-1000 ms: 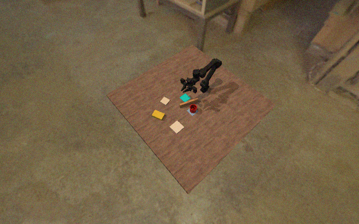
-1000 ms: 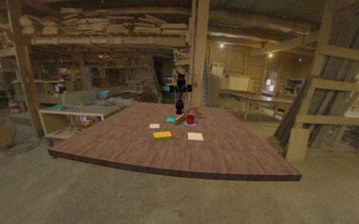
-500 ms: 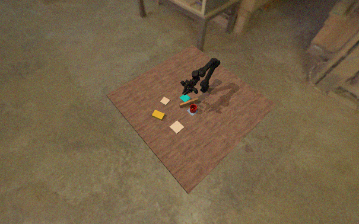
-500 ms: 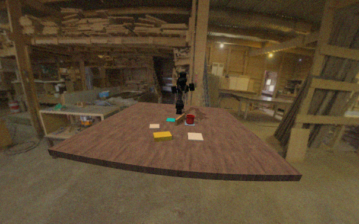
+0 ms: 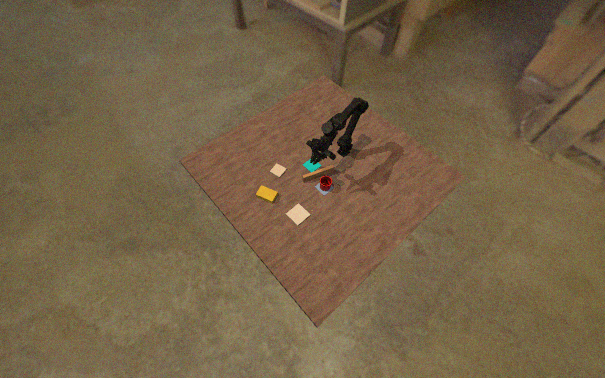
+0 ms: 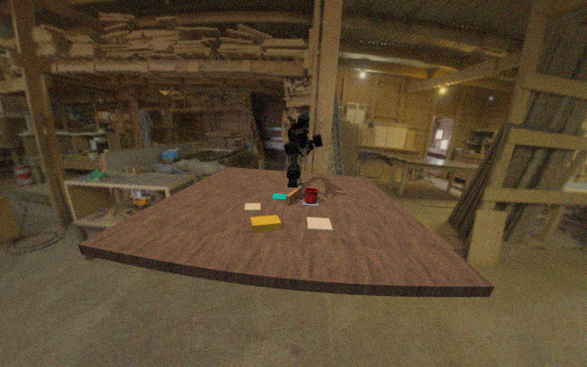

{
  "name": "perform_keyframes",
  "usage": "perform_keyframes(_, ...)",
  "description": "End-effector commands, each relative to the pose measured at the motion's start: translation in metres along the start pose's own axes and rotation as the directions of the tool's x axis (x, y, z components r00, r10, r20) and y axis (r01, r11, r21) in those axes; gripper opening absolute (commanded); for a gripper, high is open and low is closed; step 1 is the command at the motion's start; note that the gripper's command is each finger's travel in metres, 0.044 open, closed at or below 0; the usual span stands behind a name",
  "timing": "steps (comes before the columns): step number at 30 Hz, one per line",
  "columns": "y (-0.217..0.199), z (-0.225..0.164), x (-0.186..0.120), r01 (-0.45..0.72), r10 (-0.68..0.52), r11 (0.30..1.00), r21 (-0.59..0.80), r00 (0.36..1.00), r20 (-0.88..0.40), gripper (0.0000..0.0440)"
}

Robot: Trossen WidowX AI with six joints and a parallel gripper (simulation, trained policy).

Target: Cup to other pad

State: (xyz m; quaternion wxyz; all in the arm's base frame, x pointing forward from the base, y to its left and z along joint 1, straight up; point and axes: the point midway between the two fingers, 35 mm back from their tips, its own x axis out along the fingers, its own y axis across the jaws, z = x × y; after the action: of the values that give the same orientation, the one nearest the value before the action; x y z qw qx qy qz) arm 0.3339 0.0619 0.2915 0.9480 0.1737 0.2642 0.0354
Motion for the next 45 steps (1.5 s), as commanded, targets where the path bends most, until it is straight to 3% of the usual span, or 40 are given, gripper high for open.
perform_keyframes(1,0.006,-0.001,0.001,-0.001,0.002,0.999,0.033,0.999,-0.039,0.0095)
perform_keyframes(24,0.027,-0.034,0.008,0.163,-0.072,0.958,0.234,0.932,-0.356,0.0112)
perform_keyframes(45,0.017,-0.079,0.015,0.438,-0.226,0.871,0.222,0.759,-0.61,0.0115)
